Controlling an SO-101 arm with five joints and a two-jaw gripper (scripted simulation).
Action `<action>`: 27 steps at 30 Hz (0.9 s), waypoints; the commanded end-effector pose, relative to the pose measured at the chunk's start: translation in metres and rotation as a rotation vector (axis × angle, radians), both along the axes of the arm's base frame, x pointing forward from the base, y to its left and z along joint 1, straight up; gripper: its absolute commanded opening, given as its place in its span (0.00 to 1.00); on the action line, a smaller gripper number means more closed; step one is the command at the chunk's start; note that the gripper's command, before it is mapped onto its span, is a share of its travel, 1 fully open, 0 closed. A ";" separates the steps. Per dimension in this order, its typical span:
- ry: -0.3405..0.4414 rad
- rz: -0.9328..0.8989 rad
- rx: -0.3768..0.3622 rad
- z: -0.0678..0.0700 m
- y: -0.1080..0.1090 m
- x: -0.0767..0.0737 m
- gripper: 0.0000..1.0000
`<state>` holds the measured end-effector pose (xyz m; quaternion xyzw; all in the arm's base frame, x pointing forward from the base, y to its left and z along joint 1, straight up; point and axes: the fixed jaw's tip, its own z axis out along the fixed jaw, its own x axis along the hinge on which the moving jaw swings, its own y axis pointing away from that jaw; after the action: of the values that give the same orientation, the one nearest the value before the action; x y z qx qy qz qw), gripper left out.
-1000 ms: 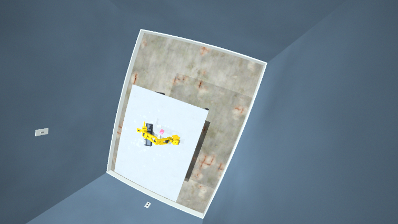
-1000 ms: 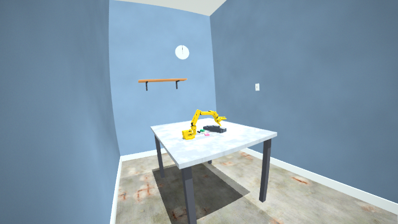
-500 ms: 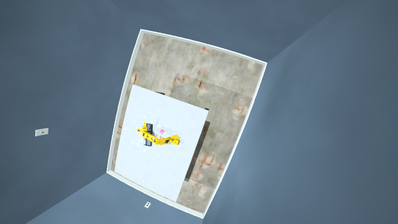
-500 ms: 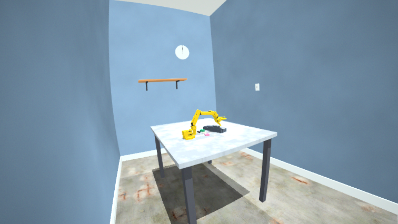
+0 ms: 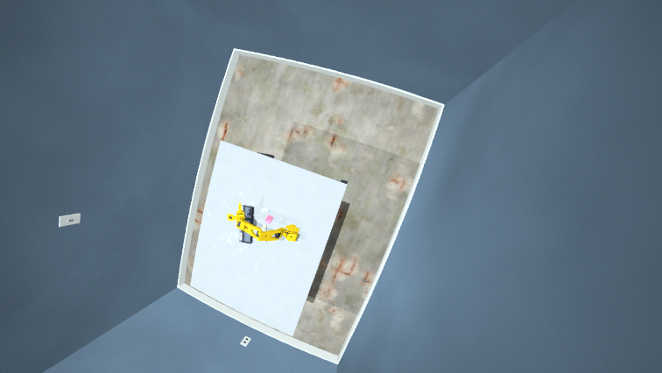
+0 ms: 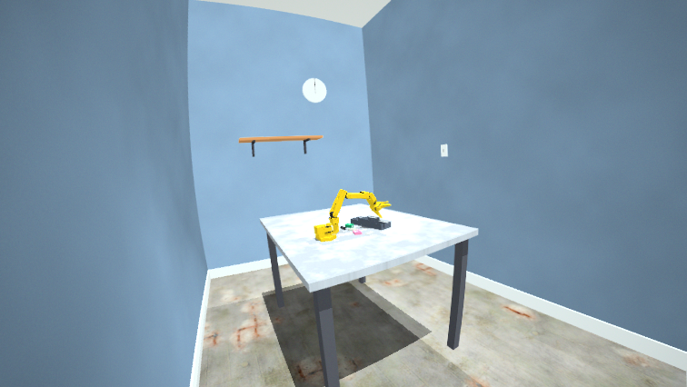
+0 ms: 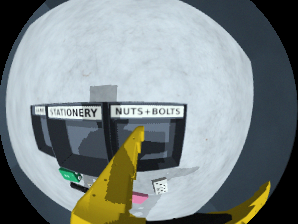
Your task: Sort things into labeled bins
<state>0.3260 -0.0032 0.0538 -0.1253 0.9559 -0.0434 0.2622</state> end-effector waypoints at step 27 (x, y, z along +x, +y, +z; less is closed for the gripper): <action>-0.009 -0.004 0.156 0.030 0.080 -0.012 1.00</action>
<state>0.3078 0.0730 0.0602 -0.1043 0.9660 0.0234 0.2353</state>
